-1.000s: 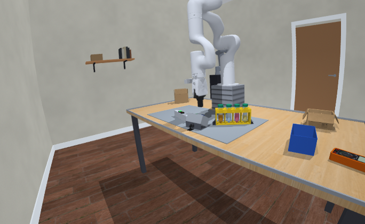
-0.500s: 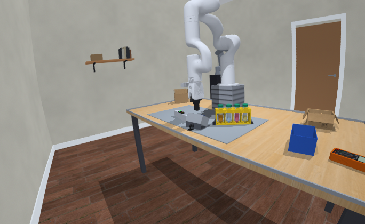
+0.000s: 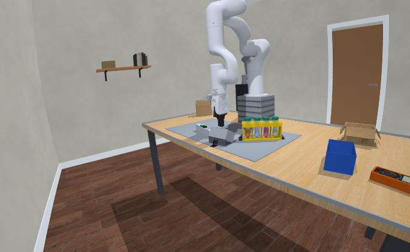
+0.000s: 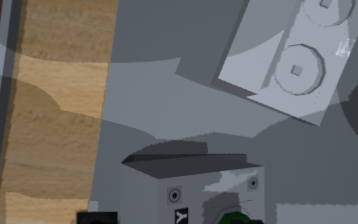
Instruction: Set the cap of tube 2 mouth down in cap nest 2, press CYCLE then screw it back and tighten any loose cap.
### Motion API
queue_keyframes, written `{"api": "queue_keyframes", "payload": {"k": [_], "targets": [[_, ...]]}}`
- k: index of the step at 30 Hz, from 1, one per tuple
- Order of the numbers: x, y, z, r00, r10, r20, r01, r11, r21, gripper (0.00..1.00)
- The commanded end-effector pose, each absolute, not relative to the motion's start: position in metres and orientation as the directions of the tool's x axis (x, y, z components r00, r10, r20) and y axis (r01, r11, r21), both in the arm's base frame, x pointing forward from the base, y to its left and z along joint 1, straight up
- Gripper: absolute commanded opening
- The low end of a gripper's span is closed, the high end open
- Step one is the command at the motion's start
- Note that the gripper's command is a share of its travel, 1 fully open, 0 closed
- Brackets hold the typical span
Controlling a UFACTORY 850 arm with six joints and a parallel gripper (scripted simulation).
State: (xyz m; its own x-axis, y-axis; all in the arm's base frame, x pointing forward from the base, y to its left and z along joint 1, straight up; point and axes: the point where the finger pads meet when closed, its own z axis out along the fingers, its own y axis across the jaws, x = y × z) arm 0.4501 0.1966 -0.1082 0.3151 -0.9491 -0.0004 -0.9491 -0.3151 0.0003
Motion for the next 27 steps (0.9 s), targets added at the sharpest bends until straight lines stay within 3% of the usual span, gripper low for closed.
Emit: {"api": "queue_keyframes", "payload": {"k": [1, 27], "targets": [[0.4509, 0.197, -0.1087, 0.315, -0.949, 0.004, -0.949, -0.315, -0.001, 0.0], [0.4509, 0.1969, -0.116, 0.315, -0.949, 0.004, -0.949, -0.315, -0.001, 0.0]]}}
